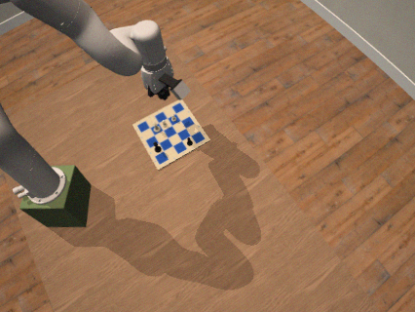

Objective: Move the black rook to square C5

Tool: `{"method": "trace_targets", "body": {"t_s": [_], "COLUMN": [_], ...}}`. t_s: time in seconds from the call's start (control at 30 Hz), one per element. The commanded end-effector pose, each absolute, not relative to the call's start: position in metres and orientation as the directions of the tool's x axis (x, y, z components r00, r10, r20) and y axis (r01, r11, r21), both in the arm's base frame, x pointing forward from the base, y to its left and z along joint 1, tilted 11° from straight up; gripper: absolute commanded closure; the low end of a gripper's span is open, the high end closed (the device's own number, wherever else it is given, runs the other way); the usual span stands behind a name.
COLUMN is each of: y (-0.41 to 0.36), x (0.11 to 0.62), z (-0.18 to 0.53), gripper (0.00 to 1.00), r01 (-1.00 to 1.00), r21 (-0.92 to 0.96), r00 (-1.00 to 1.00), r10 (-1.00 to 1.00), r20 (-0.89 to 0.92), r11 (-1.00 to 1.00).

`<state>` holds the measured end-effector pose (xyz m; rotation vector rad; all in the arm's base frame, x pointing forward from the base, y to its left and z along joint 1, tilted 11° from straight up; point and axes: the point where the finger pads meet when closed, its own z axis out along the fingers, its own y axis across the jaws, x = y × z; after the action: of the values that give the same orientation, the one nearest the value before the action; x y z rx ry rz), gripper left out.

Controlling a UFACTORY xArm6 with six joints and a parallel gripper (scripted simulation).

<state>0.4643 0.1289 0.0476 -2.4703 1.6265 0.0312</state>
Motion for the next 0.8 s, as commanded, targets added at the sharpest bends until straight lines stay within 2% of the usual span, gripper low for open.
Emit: {"method": "trace_targets", "body": {"t_s": [0.0,0.23,0.33,0.4,0.43,0.53,0.63,0.77], "y": [0.129,0.124,0.086,0.086,0.071,0.071,0.047,0.046], "x": [0.465,0.459,0.414,0.414,0.394,0.394,0.358,0.357], "z": [0.050,0.049,0.040,0.040,0.035,0.035,0.027,0.027], "gripper": [1.00,1.00,1.00,1.00,1.00,1.00,1.00,1.00], "r01": [-0.913,-0.921,-0.969,-0.969,-0.983,-0.983,-0.995,-0.995], "r21": [-0.143,-0.141,-0.120,-0.120,-0.110,-0.110,-0.092,-0.092], "r00": [0.400,0.381,0.231,0.231,0.166,0.166,0.054,0.051], "r10": [-0.909,-0.916,-0.962,-0.962,-0.974,-0.974,-0.986,-0.986], "r20": [-0.118,-0.122,-0.146,-0.146,-0.153,-0.153,-0.160,-0.160], "r11": [-0.383,-0.364,-0.214,-0.214,-0.150,-0.150,-0.039,-0.036]}}
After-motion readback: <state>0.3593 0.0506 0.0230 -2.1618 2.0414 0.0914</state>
